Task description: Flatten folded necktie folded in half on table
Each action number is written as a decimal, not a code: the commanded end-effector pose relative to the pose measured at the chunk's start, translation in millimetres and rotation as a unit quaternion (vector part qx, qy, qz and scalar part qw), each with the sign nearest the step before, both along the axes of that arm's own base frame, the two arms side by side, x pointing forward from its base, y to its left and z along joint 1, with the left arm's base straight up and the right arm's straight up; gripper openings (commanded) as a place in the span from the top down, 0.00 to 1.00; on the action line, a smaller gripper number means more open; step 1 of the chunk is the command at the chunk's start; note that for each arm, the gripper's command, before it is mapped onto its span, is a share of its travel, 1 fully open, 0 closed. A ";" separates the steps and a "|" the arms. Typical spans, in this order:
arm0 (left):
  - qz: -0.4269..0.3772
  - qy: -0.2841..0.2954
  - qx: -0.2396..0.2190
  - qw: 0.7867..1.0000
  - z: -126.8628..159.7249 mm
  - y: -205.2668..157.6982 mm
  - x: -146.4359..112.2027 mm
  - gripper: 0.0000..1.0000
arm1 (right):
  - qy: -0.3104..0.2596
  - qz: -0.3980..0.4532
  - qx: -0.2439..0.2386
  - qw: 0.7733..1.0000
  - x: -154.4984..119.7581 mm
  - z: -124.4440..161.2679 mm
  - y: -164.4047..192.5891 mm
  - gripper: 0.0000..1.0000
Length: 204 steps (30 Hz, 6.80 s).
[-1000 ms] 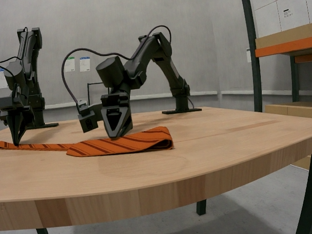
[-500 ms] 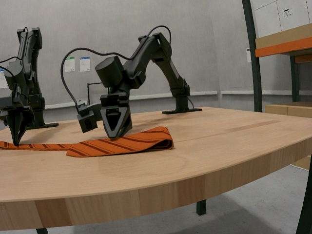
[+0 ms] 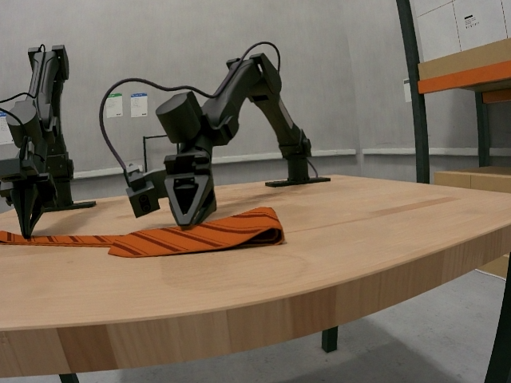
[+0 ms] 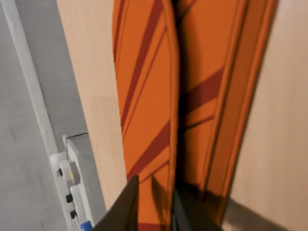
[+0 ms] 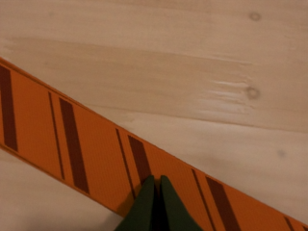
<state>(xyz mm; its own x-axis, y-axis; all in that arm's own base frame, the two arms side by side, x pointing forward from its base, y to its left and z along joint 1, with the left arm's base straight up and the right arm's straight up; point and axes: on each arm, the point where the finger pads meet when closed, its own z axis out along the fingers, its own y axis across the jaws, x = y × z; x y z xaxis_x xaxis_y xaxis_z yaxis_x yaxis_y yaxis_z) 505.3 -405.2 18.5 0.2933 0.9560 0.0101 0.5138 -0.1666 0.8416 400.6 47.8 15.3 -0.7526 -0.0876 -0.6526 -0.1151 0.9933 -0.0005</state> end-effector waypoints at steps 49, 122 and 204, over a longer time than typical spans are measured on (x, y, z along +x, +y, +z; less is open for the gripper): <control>0.003 -0.004 -0.007 1.000 9.6 -11.5 -0.8 0.83 | 0.006 0.003 -0.001 1.000 -2.8 -6.1 -1.9 0.96; 0.003 -0.004 -0.007 1.000 3.7 -10.4 -4.4 0.98 | 0.006 0.003 -0.001 1.000 -2.8 -6.1 -1.9 0.96; 0.236 0.031 -0.570 0.786 80.4 61.6 15.7 0.98 | 0.006 0.003 -0.001 1.000 -2.8 -6.1 -1.9 0.96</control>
